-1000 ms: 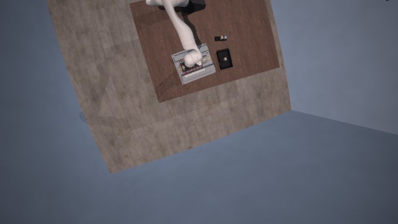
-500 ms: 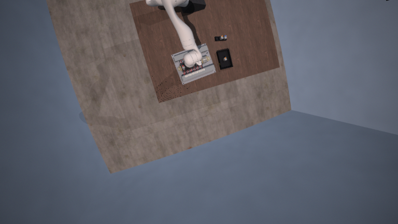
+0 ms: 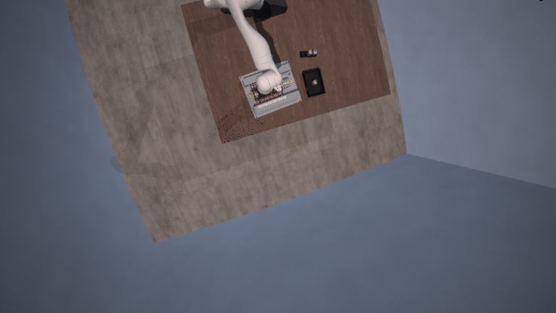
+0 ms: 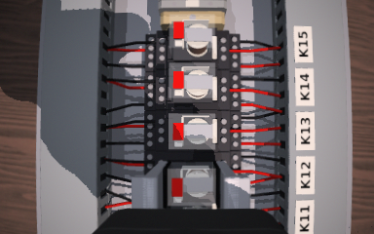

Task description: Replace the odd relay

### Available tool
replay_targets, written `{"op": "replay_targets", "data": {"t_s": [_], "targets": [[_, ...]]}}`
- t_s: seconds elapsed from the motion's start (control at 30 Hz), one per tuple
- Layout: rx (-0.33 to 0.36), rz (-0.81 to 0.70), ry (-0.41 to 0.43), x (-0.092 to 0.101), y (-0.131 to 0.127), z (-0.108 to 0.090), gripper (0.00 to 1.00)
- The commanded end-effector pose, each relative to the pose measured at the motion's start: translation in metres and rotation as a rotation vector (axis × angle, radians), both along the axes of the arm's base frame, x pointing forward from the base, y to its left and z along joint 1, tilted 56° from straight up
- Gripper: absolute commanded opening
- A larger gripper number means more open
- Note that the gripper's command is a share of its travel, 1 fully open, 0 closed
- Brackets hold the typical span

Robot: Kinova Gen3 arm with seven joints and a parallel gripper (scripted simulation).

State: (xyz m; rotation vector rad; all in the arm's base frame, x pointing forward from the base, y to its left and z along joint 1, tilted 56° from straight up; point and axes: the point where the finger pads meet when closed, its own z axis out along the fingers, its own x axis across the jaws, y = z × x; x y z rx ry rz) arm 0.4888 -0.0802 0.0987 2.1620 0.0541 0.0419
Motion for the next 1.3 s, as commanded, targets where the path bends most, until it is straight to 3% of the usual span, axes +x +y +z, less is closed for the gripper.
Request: {"op": "replay_targets", "data": {"t_s": [0.0,1.27], "targets": [[0.003,-0.001,-0.005,0.0002,-0.0004,-0.002,0.0],[0.004,-0.003,-0.007,-0.0001,-0.0002,-0.0037,0.0]]}}
